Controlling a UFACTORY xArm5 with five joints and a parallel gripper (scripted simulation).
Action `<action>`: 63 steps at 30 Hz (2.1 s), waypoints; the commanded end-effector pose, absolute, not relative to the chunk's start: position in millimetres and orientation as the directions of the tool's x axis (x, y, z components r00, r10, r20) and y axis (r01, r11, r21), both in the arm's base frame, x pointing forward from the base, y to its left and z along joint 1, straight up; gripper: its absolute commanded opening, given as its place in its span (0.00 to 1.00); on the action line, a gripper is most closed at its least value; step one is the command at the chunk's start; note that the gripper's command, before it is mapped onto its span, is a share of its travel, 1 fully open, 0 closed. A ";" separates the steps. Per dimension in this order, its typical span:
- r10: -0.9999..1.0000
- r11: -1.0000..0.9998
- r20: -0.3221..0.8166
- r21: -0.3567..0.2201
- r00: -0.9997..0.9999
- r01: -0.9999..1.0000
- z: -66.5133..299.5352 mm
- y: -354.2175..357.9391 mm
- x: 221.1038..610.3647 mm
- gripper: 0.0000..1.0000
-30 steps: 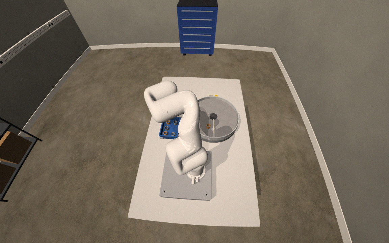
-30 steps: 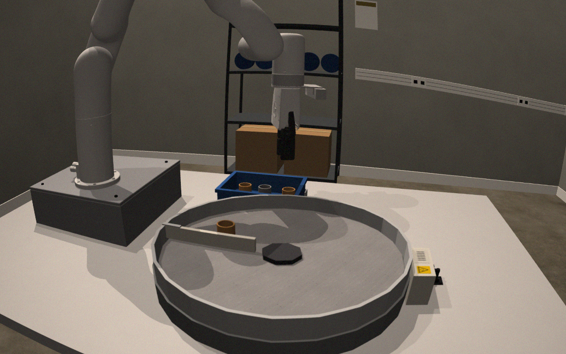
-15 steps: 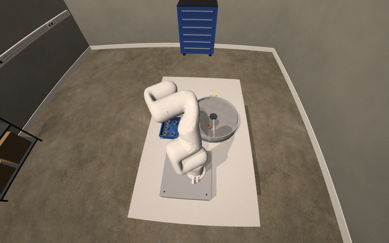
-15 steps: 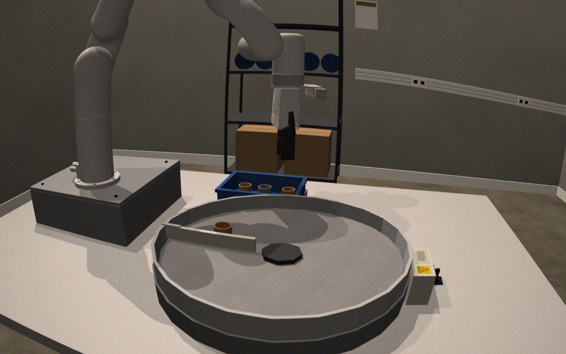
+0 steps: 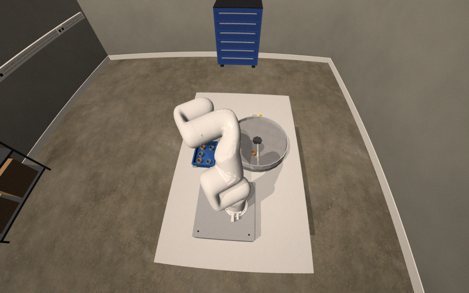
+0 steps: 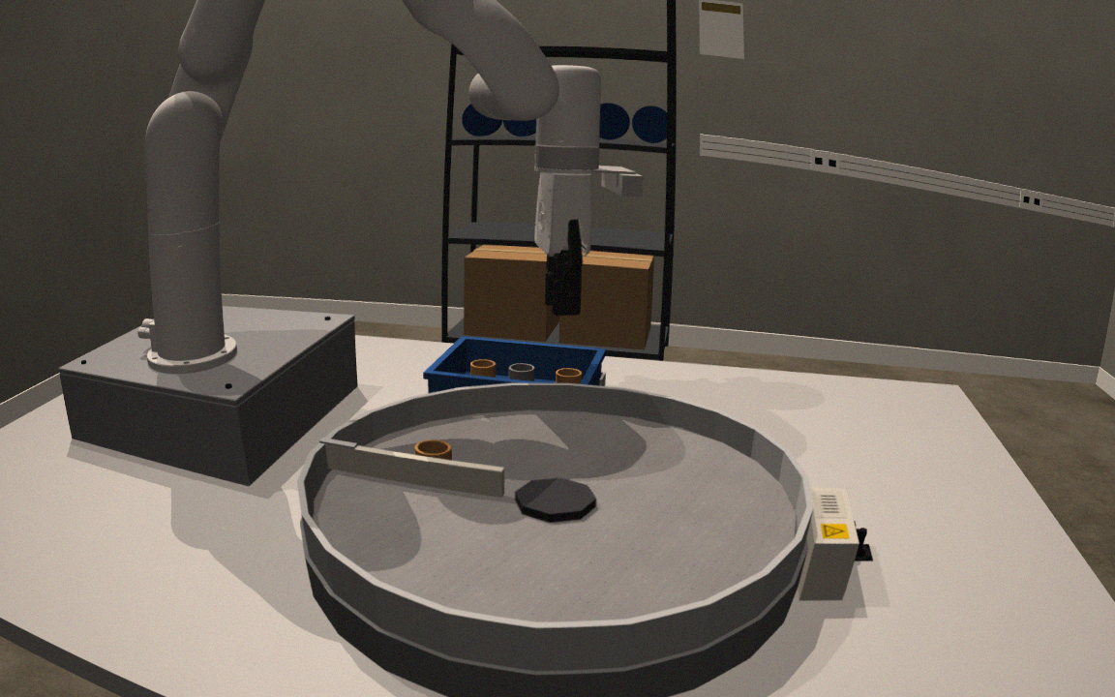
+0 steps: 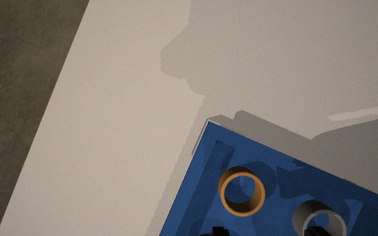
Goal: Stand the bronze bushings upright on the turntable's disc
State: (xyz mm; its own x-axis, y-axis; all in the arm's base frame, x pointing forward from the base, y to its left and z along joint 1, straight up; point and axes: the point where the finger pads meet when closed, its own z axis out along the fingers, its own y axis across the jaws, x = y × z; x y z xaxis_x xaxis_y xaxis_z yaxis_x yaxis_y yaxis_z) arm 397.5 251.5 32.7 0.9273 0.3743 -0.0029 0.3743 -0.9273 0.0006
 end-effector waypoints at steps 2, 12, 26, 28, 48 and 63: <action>0.374 -0.927 0.001 0.000 0.927 0.374 34.1 252.3 398.7 0.41; 0.374 -0.927 0.001 0.000 0.927 0.374 34.1 252.3 398.7 0.41; 0.374 -0.927 0.001 0.000 0.927 0.374 26.4 251.9 398.5 0.41; 0.374 -0.927 0.001 0.000 0.927 0.374 22.9 251.7 398.4 0.41; 0.374 -0.927 0.001 0.000 0.927 0.374 -19.9 249.8 397.7 0.41; 0.374 -0.927 0.001 0.000 0.927 0.374 -25.7 249.8 397.6 0.41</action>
State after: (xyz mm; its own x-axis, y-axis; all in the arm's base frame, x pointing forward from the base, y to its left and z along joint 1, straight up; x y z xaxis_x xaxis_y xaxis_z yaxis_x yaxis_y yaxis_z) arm 396.4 249.0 -23.4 0.9273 0.3743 -0.0029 0.3743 -0.9273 0.0006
